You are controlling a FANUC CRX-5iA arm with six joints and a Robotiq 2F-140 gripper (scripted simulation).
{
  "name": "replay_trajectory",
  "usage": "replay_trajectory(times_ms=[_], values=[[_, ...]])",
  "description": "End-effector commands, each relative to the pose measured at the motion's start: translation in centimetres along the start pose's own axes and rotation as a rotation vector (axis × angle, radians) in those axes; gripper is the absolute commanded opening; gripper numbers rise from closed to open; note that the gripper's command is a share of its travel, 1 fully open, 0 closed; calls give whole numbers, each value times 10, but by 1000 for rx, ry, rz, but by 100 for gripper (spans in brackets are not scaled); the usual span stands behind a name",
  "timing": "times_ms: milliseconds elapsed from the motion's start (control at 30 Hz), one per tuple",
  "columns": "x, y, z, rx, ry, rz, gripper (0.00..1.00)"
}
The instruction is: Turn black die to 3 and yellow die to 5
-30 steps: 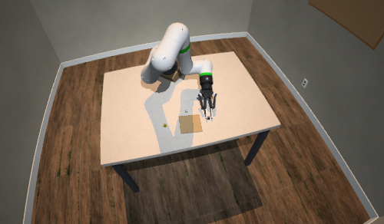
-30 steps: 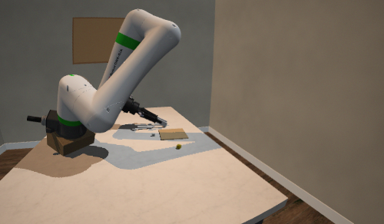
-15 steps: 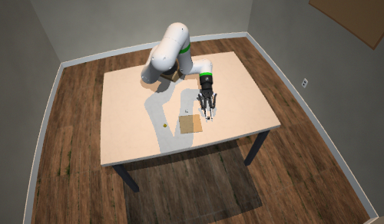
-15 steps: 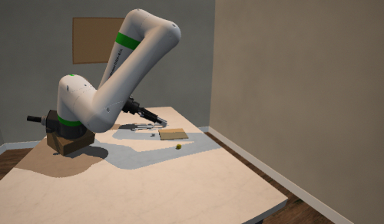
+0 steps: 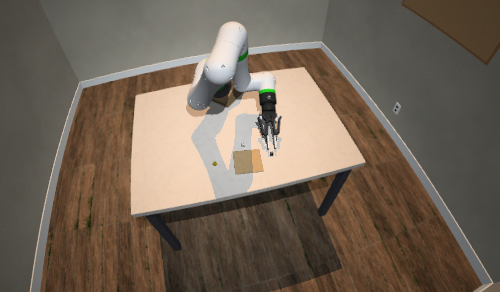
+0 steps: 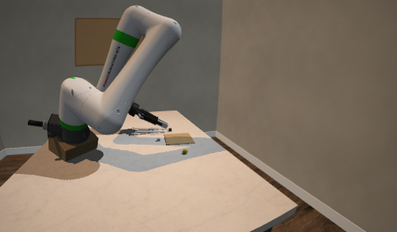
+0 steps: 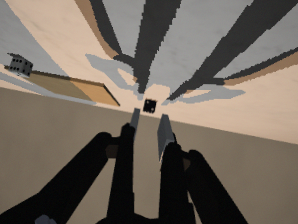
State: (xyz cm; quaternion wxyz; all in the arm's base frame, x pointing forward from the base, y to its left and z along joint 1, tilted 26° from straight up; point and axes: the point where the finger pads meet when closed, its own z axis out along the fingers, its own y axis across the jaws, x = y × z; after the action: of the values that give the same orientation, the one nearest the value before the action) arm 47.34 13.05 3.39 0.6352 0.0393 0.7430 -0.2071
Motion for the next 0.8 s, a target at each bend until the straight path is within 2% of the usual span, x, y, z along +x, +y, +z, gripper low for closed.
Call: replay_trajectory(times_ms=[0, 400, 767], values=[[0, 0, -13, 5, 1, 0, 19], [-2, 0, -19, 5, 1, 0, 19], [-30, 0, -34, 5, 1, 0, 19]])
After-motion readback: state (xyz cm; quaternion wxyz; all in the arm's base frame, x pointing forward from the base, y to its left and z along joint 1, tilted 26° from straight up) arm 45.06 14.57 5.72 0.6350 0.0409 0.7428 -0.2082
